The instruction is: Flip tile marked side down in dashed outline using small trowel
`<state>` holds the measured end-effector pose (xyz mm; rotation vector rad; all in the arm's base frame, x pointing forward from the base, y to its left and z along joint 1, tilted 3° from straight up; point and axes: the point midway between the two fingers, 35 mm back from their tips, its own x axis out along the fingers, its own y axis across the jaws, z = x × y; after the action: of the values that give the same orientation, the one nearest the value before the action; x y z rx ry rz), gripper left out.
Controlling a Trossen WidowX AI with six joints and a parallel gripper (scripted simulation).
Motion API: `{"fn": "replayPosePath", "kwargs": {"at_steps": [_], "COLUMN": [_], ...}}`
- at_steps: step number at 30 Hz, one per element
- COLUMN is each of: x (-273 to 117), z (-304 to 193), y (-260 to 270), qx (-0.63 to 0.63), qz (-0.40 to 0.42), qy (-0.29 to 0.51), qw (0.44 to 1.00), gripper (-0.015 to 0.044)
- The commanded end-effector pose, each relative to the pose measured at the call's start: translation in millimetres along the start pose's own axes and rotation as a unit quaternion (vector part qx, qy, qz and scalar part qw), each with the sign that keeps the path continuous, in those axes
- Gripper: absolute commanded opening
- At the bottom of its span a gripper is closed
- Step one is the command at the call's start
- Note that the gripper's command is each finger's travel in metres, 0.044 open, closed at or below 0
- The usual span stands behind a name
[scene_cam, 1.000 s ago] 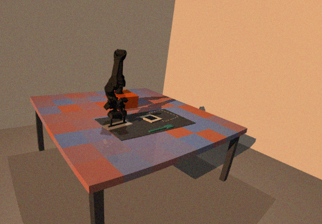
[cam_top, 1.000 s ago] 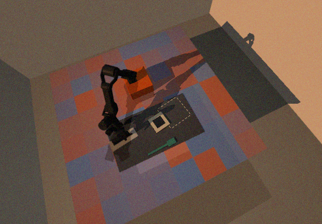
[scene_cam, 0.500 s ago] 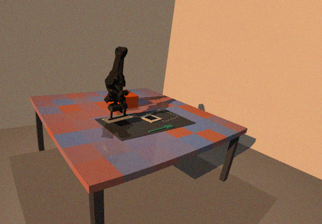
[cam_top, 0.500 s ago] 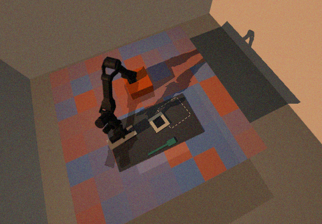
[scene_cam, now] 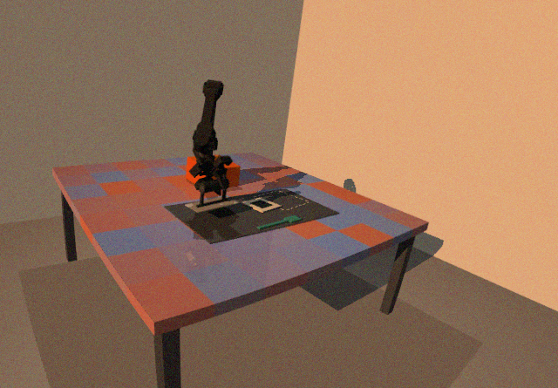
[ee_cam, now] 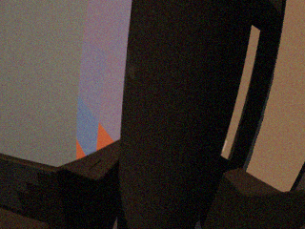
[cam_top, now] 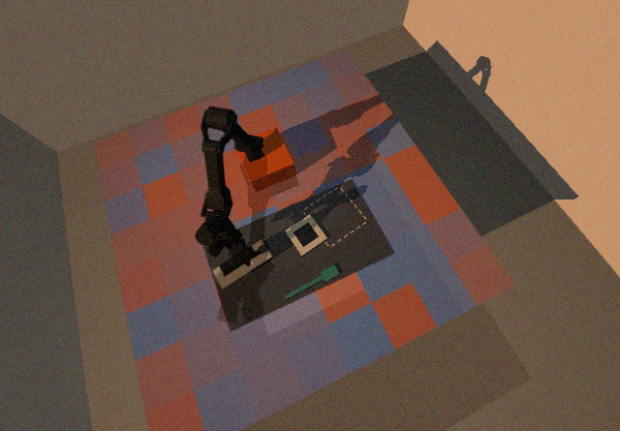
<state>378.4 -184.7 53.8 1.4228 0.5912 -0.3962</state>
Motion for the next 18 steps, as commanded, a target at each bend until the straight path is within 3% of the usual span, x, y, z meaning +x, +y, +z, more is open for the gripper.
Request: {"fn": "replayPosePath", "kwargs": {"at_steps": [1,18], "x": [4.2,23.3], "z": [-13.0,-83.8], "y": [8.3,20.4], "qx": [-0.011,-0.033], "qz": [0.005,0.014], "qy": [-0.007,-0.021], "qw": [1.0,0.999], "gripper": [0.0,0.0]}}
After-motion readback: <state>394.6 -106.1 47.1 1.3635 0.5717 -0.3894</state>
